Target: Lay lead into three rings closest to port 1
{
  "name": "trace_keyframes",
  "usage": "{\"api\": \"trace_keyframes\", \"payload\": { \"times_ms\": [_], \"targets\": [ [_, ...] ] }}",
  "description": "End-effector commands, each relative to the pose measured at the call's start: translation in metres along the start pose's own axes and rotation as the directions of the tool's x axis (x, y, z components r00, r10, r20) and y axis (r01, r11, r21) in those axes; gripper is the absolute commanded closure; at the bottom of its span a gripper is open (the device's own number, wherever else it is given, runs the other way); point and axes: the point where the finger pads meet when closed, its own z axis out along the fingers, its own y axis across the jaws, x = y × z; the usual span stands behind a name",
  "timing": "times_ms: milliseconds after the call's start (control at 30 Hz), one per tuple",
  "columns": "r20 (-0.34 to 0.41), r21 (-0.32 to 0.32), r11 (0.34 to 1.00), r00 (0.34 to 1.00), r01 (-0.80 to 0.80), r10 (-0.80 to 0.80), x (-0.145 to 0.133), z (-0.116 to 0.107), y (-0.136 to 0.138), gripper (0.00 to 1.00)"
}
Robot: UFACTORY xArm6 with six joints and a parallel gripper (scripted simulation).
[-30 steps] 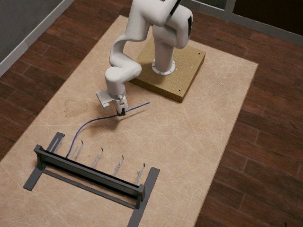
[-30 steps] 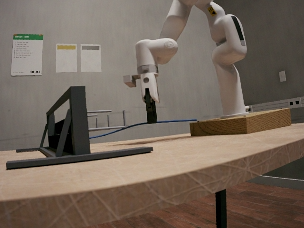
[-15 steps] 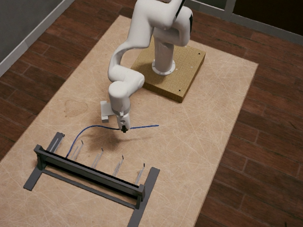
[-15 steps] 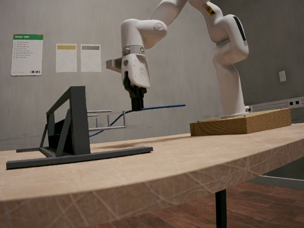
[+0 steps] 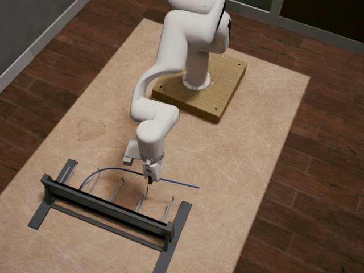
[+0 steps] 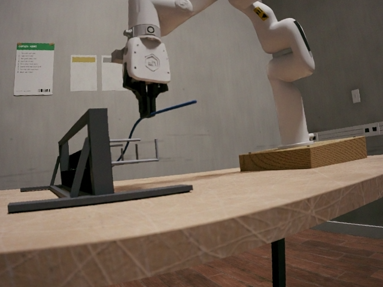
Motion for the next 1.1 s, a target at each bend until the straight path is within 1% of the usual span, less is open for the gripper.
{"api": "trace_keyframes", "payload": {
  "times_ms": [0, 67, 167, 700, 1067],
  "targets": [
    [-0.015, -0.024, 0.995, 0.995, -0.099, 0.098, -0.012, -0.01, -0.029, 1.0],
    [-0.016, -0.024, 0.992, 0.992, -0.126, 0.126, -0.016, -0.013, -0.037, 1.0],
    [-0.016, -0.024, 0.99, 0.99, -0.14, 0.14, -0.018, -0.014, -0.041, 1.0],
    [-0.016, -0.024, 0.99, 0.99, -0.142, 0.142, -0.019, -0.014, -0.041, 1.0],
    [-0.016, -0.024, 0.988, 0.988, -0.153, 0.153, -0.026, -0.014, -0.045, 1.0]
  ]
}}
